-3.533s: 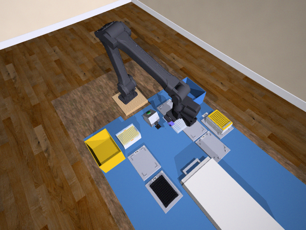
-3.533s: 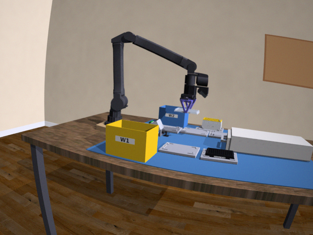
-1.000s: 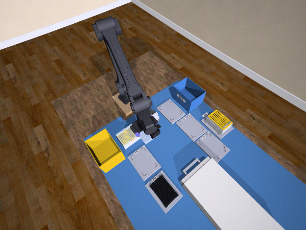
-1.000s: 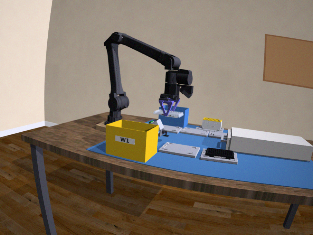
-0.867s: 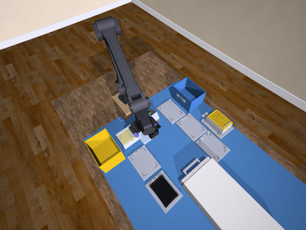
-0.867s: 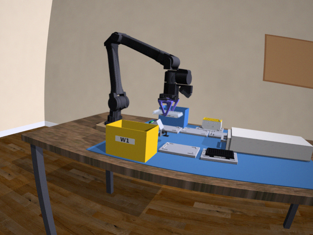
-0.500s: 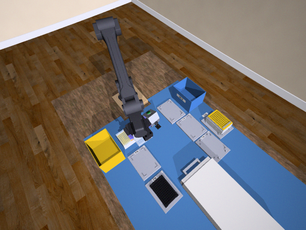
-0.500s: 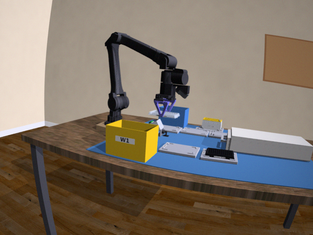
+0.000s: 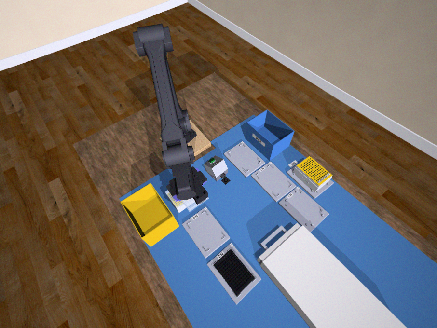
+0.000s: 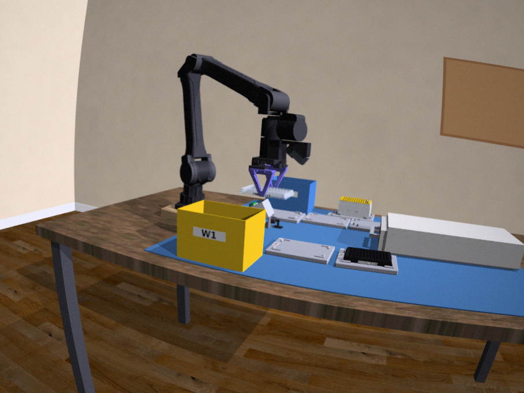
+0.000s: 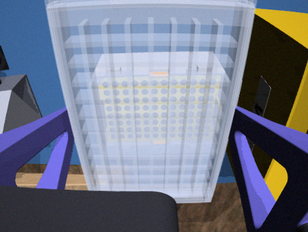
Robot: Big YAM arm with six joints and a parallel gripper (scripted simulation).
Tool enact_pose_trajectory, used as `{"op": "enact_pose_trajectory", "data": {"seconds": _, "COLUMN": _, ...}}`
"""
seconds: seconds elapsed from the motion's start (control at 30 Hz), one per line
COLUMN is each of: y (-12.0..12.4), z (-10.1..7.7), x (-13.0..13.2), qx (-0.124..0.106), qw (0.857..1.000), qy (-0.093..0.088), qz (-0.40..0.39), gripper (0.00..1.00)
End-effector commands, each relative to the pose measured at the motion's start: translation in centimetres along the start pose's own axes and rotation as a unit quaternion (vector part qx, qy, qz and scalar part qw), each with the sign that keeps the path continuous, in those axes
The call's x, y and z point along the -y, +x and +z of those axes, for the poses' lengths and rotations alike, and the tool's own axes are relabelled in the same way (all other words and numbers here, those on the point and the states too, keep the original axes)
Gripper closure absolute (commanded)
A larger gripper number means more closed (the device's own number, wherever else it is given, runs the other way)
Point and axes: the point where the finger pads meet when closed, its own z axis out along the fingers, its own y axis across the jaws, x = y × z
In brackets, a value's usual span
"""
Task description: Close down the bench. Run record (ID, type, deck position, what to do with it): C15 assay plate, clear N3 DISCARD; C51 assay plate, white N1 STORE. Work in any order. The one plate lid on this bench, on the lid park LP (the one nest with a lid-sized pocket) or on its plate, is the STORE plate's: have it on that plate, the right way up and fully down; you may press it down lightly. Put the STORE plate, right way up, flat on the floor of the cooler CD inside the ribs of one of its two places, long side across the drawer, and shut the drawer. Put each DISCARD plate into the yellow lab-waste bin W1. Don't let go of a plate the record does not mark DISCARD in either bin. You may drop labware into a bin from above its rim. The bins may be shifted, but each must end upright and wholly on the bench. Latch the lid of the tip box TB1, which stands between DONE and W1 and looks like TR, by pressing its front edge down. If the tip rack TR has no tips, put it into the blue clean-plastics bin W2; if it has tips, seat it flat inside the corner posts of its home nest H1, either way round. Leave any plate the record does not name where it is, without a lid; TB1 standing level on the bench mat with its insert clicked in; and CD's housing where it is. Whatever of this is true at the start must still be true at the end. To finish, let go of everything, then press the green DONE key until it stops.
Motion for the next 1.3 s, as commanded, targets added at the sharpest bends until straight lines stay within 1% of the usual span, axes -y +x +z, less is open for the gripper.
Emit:
{"op": "enact_pose_trajectory", "data": {"seconds": 0.0, "y": -1.7, "z": -1.9, "x": 2.1, "qx": 0.025, "qw": 1.000, "qy": 0.011, "qz": -0.006, "gripper": 1.00}}
{"op": "enact_pose_trajectory", "data": {"seconds": 0.03, "y": -1.7, "z": -2.0, "x": 2.4, "qx": 0.026, "qw": 1.000, "qy": 0.012, "qz": -0.006, "gripper": 1.00}}
{"op": "enact_pose_trajectory", "data": {"seconds": 0.1, "y": -0.8, "z": -1.3, "x": 2.6, "qx": 0.018, "qw": 1.000, "qy": 0.008, "qz": -0.007, "gripper": 1.00}}
{"op": "enact_pose_trajectory", "data": {"seconds": 0.17, "y": -0.8, "z": -1.3, "x": 2.6, "qx": 0.018, "qw": 1.000, "qy": 0.008, "qz": -0.007, "gripper": 1.00}}
{"op": "enact_pose_trajectory", "data": {"seconds": 0.27, "y": -1.2, "z": -2.0, "x": 3.7, "qx": 0.026, "qw": 1.000, "qy": 0.013, "qz": -0.007, "gripper": 1.00}}
{"op": "enact_pose_trajectory", "data": {"seconds": 0.3, "y": -1.2, "z": -2.0, "x": 4.0, "qx": 0.026, "qw": 1.000, "qy": 0.013, "qz": -0.007, "gripper": 1.00}}
{"op": "enact_pose_trajectory", "data": {"seconds": 0.4, "y": -0.3, "z": -1.4, "x": 4.5, "qx": 0.019, "qw": 1.000, "qy": 0.010, "qz": -0.007, "gripper": 1.00}}
{"op": "enact_pose_trajectory", "data": {"seconds": 0.47, "y": -0.7, "z": -2.0, "x": 5.4, "qx": 0.026, "qw": 1.000, "qy": 0.014, "qz": -0.007, "gripper": 1.00}}
{"op": "enact_pose_trajectory", "data": {"seconds": 0.53, "y": -0.5, "z": -2.0, "x": 5.9, "qx": 0.026, "qw": 1.000, "qy": 0.015, "qz": -0.007, "gripper": 1.00}}
{"op": "enact_pose_trajectory", "data": {"seconds": 0.6, "y": 0.3, "z": -1.3, "x": 6.0, "qx": 0.018, "qw": 1.000, "qy": 0.010, "qz": -0.007, "gripper": 1.00}}
{"op": "enact_pose_trajectory", "data": {"seconds": 0.67, "y": -0.2, "z": -2.0, "x": 7.0, "qx": 0.026, "qw": 1.000, "qy": 0.016, "qz": -0.007, "gripper": 1.00}}
{"op": "enact_pose_trajectory", "data": {"seconds": 0.73, "y": -0.2, "z": -2.0, "x": 7.0, "qx": 0.026, "qw": 1.000, "qy": 0.016, "qz": -0.007, "gripper": 1.00}}
{"op": "enact_pose_trajectory", "data": {"seconds": 0.77, "y": 0.7, "z": -1.1, "x": 6.7, "qx": 0.015, "qw": 1.000, "qy": 0.008, "qz": -0.007, "gripper": 1.00}}
{"op": "enact_pose_trajectory", "data": {"seconds": 0.83, "y": 0.2, "z": -2.0, "x": 7.8, "qx": 0.025, "qw": 1.000, "qy": 0.017, "qz": -0.007, "gripper": 1.00}}
{"op": "enact_pose_trajectory", "data": {"seconds": 0.93, "y": 0.4, "z": -2.0, "x": 8.6, "qx": 0.025, "qw": 1.000, "qy": 0.017, "qz": -0.007, "gripper": 1.00}}
{"op": "enact_pose_trajectory", "data": {"seconds": 1.0, "y": 1.1, "z": -1.4, "x": 8.7, "qx": 0.018, "qw": 1.000, "qy": 0.012, "qz": -0.007, "gripper": 1.00}}
{"op": "enact_pose_trajectory", "data": {"seconds": 1.07, "y": 0.8, "z": -2.0, "x": 9.6, "qx": 0.025, "qw": 1.000, "qy": 0.018, "qz": -0.007, "gripper": 1.00}}
{"op": "enact_pose_trajectory", "data": {"seconds": 1.17, "y": 1.1, "z": -2.0, "x": 10.4, "qx": 0.024, "qw": 1.000, "qy": 0.018, "qz": -0.007, "gripper": 1.00}}
{"op": "enact_pose_trajectory", "data": {"seconds": 1.23, "y": 1.8, "z": -1.4, "x": 10.6, "qx": 0.018, "qw": 1.000, "qy": 0.013, "qz": -0.007, "gripper": 1.00}}
{"op": "enact_pose_trajectory", "data": {"seconds": 1.27, "y": 1.8, "z": -1.4, "x": 10.6, "qx": 0.018, "qw": 1.000, "qy": 0.013, "qz": -0.007, "gripper": 1.00}}
